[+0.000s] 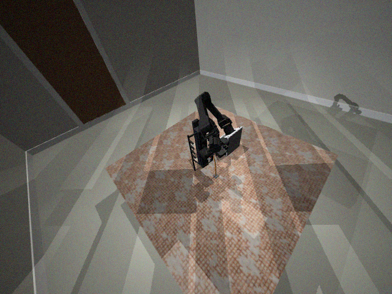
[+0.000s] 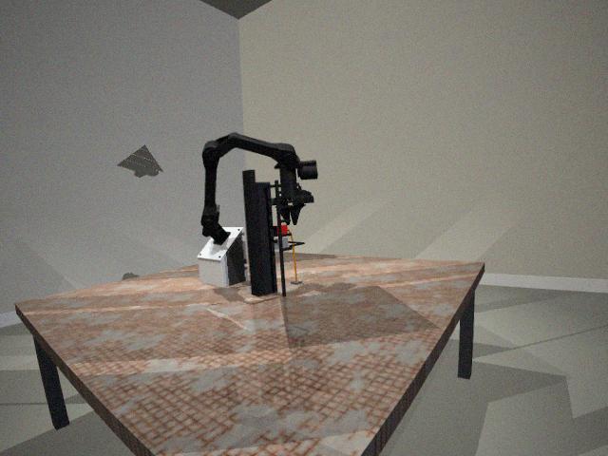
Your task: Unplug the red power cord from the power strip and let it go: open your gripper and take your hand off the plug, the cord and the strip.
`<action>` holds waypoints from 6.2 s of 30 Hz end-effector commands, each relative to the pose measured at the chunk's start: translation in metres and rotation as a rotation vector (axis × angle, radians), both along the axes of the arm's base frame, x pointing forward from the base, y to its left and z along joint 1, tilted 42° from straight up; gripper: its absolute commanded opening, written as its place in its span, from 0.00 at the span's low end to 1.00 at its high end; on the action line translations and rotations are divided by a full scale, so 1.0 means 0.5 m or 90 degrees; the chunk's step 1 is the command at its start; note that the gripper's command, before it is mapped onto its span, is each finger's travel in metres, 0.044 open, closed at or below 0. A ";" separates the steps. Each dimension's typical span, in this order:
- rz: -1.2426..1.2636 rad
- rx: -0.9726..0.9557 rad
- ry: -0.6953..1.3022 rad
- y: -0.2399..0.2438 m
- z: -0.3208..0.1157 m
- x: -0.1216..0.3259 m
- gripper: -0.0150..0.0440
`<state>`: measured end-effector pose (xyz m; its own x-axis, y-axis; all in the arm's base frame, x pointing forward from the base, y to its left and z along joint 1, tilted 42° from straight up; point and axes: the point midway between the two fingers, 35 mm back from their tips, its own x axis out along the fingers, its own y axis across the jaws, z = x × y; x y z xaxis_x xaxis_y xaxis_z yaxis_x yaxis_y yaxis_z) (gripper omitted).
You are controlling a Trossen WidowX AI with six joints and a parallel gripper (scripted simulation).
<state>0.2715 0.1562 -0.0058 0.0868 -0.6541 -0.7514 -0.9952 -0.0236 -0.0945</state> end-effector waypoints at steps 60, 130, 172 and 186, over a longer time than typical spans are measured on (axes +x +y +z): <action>0.007 -0.007 0.018 -0.073 0.043 -0.005 0.25; 0.012 -0.007 0.018 0.004 0.002 0.001 0.53; 0.007 -0.007 0.018 -0.063 0.034 -0.005 0.32; 0.007 -0.007 0.018 -0.050 0.024 -0.003 0.25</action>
